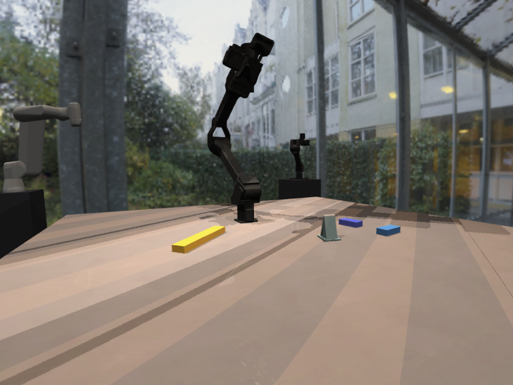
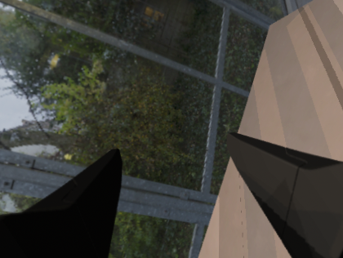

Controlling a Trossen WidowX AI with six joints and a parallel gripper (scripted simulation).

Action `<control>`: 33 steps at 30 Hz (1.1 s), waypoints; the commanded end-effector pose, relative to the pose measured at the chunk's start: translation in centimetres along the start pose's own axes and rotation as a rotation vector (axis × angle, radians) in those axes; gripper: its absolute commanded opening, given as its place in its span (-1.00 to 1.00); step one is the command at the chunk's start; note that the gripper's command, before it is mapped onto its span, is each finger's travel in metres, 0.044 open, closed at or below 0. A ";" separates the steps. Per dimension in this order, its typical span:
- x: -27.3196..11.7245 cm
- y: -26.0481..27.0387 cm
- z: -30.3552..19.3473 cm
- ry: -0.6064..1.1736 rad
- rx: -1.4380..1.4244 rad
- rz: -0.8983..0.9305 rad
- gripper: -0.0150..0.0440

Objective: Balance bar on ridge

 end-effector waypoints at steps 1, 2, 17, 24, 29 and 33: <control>2.0 -1.4 -1.0 0.007 -0.110 -0.086 0.58; 2.4 -1.8 -1.2 0.008 -0.134 -0.106 0.58; 8.0 -9.0 -2.5 0.094 -0.465 -0.441 0.58; 9.8 -12.9 -2.4 0.173 -0.576 -0.600 0.58; 10.7 -15.9 -2.1 0.243 -0.636 -0.710 0.58; 11.1 -18.3 -1.8 0.308 -0.672 -0.794 0.58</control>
Point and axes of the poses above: the point midway between the two fingers, 35 mm back from their tips, its own x axis out along the fingers, its own y axis across the jaws, z = x × y, the point moved 3 cm from there along -x, back along the fingers, and after that the axes turned 6 degrees about x, right-handed, at the moved point
